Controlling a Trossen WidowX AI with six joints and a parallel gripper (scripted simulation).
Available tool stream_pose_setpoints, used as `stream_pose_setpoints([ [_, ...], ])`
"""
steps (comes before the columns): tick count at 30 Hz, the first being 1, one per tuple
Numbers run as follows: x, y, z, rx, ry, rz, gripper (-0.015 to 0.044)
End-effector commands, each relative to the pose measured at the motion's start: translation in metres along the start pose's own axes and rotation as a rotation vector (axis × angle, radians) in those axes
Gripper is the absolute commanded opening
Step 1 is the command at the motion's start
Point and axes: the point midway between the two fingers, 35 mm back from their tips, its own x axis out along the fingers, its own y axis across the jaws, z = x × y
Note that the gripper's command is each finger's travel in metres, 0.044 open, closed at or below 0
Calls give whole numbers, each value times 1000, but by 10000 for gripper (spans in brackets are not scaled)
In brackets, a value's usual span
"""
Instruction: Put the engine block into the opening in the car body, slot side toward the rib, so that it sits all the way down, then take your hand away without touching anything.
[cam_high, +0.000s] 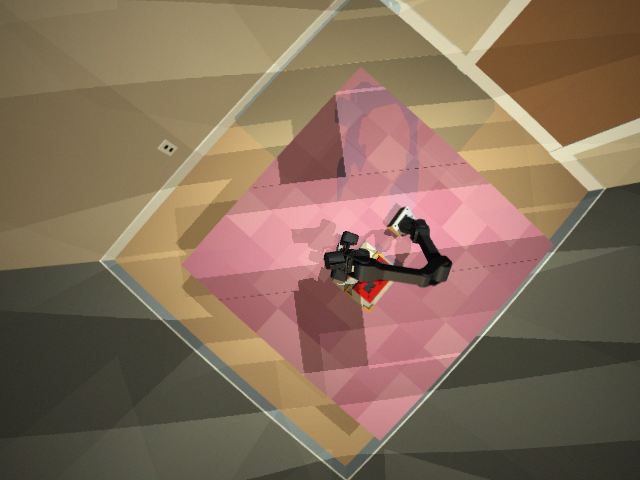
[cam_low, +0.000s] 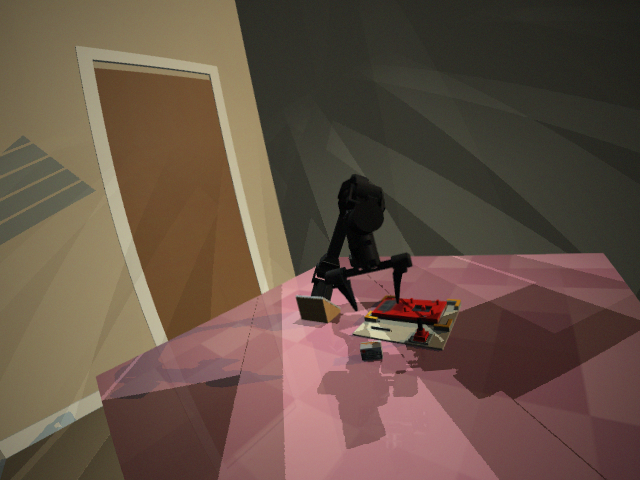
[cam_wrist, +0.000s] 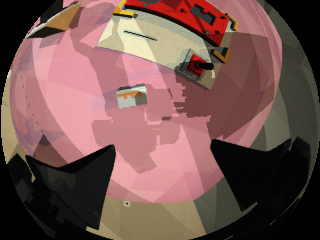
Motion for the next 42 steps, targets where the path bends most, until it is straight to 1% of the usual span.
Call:
stream_pose_setpoints([
  [1,15,17,7,-43,-96,47,440],
  [6,30,36,17,-93,-221,84,440],
  [10,33,35,17,-95,-225,85,440],
  [14,63,37,24,-95,-226,84,440],
  [18,66,38,25,-95,-226,84,440],
  [21,78,38,27,-96,-226,83,440],
  [42,108,39,33,-96,-227,82,440],
])
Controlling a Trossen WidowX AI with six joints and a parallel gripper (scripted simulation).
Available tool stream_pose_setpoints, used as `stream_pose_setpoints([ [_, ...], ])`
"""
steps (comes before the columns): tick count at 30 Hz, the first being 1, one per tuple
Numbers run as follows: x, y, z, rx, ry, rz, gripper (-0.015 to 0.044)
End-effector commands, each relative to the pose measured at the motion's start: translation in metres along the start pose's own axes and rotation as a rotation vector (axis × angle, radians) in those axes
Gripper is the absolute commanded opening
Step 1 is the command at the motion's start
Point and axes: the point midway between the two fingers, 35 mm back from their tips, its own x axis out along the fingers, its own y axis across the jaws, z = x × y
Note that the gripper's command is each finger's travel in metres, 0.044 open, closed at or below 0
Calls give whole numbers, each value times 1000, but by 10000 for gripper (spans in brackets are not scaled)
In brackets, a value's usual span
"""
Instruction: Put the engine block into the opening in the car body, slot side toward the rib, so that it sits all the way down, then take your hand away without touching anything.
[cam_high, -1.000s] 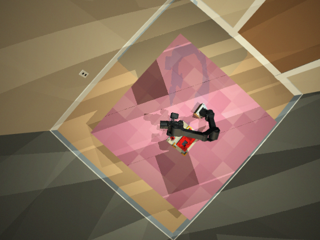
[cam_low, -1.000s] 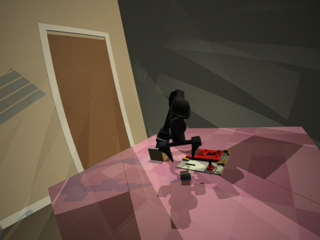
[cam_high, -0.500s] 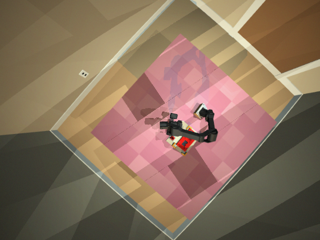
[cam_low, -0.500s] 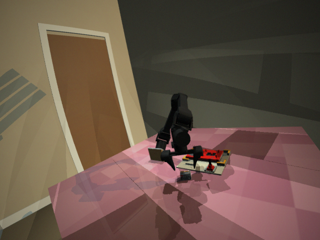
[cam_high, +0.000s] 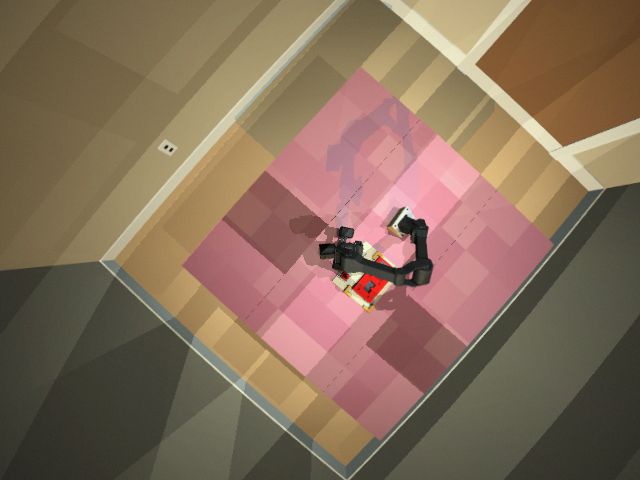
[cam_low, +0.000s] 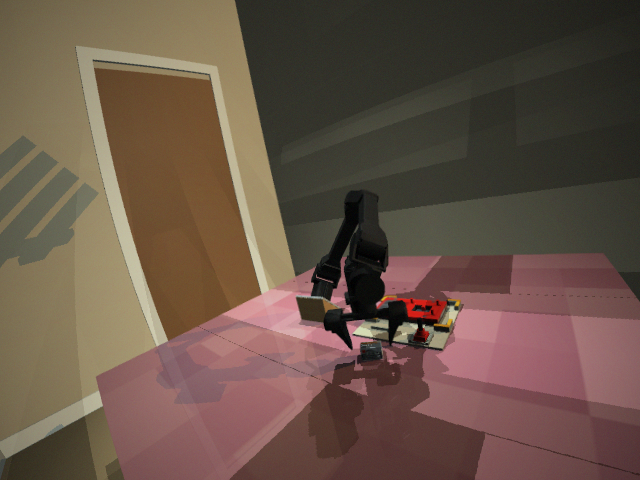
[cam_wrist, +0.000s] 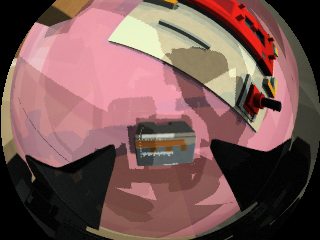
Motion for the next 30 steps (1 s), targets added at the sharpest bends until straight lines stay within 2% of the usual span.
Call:
stream_pose_setpoints([
  [1,8,0,1,6,-5,-2,440],
  [8,16,0,1,6,-6,-2,440],
  [16,16,0,1,6,-6,-2,230],
  [23,16,0,1,6,-6,-2,183],
  [30,3,-1,-1,7,-4,-2,0],
])
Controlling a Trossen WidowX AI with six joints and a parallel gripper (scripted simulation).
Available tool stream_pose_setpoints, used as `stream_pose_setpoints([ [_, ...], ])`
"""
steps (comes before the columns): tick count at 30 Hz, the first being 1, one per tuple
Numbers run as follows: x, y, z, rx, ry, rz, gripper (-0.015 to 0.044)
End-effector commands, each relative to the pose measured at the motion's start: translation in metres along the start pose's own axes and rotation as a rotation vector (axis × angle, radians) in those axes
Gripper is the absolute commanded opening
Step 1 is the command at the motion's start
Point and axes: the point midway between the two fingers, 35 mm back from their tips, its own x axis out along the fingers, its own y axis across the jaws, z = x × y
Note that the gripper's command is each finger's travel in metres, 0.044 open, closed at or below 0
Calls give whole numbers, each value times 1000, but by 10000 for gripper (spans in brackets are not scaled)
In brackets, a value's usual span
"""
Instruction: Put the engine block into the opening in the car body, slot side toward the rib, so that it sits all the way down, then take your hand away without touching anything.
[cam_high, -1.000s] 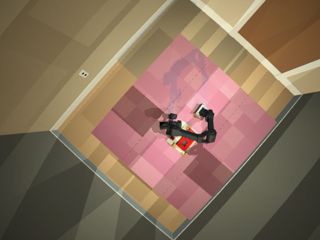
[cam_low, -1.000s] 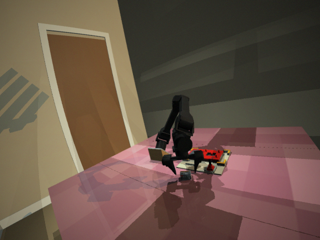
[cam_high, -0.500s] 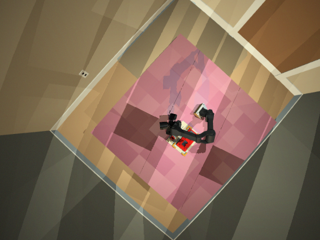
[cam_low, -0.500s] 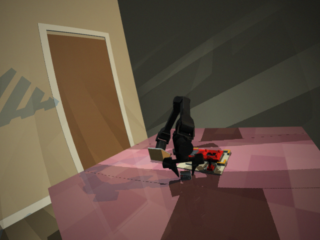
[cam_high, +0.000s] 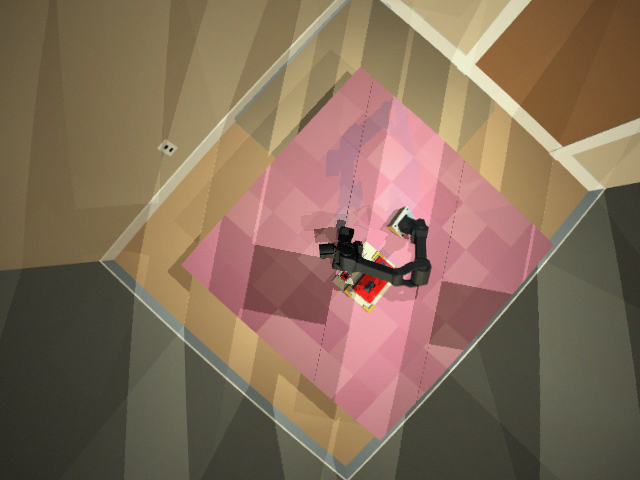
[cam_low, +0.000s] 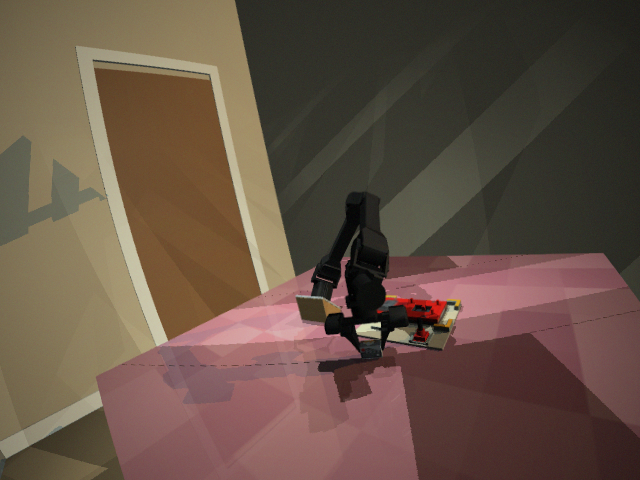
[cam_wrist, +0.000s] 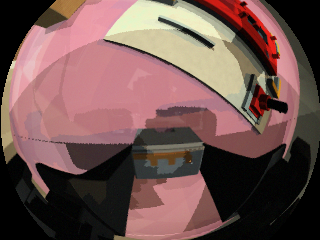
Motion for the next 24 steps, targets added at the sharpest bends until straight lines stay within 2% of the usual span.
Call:
stream_pose_setpoints([
  [1,-11,-1,-3,-6,7,-1,0],
  [24,-83,-2,-4,-3,11,2,0],
])
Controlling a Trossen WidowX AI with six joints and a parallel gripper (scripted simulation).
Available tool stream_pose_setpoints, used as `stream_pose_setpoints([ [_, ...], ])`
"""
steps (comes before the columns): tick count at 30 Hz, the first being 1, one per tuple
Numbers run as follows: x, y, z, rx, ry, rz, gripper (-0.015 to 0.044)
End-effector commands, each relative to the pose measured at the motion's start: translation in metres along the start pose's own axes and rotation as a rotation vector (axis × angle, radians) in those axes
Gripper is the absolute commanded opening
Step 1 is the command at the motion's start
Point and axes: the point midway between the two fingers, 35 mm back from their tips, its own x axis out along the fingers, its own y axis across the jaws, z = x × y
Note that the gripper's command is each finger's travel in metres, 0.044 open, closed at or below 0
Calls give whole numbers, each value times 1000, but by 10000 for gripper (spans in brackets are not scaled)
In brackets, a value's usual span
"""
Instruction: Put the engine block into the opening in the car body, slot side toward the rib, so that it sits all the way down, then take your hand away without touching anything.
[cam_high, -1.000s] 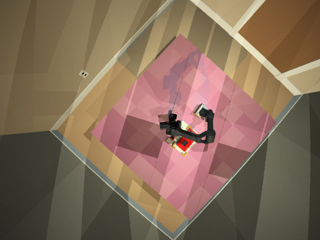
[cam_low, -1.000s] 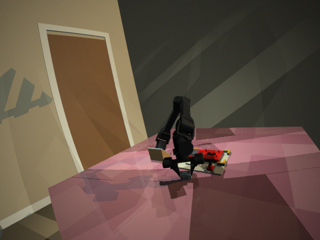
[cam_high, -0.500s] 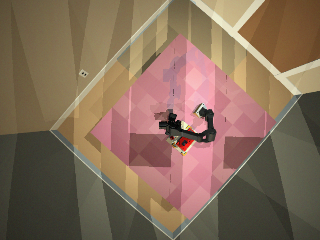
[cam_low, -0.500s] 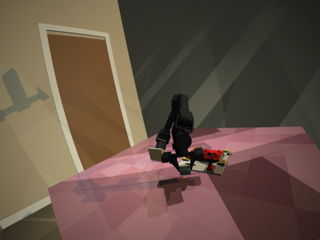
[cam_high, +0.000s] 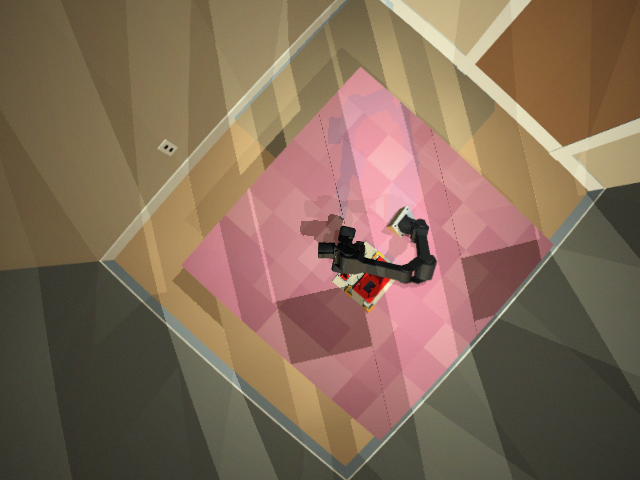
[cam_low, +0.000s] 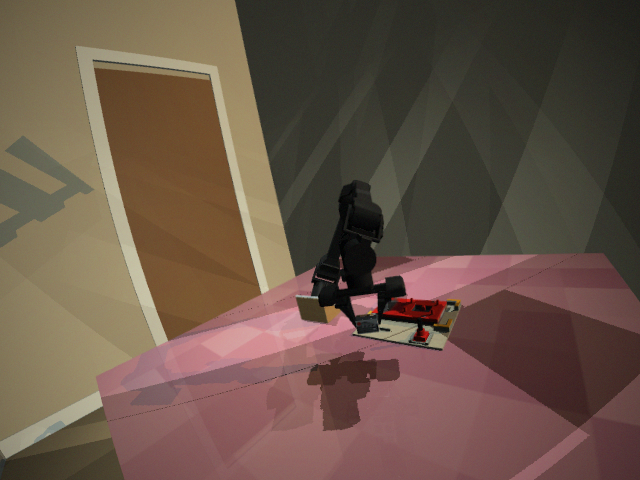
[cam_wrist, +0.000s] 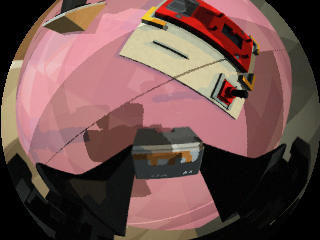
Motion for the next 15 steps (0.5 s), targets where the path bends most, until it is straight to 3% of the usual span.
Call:
stream_pose_setpoints([
  [1,-13,0,1,-7,4,3,0],
  [15,-47,4,7,-8,1,3,0],
])
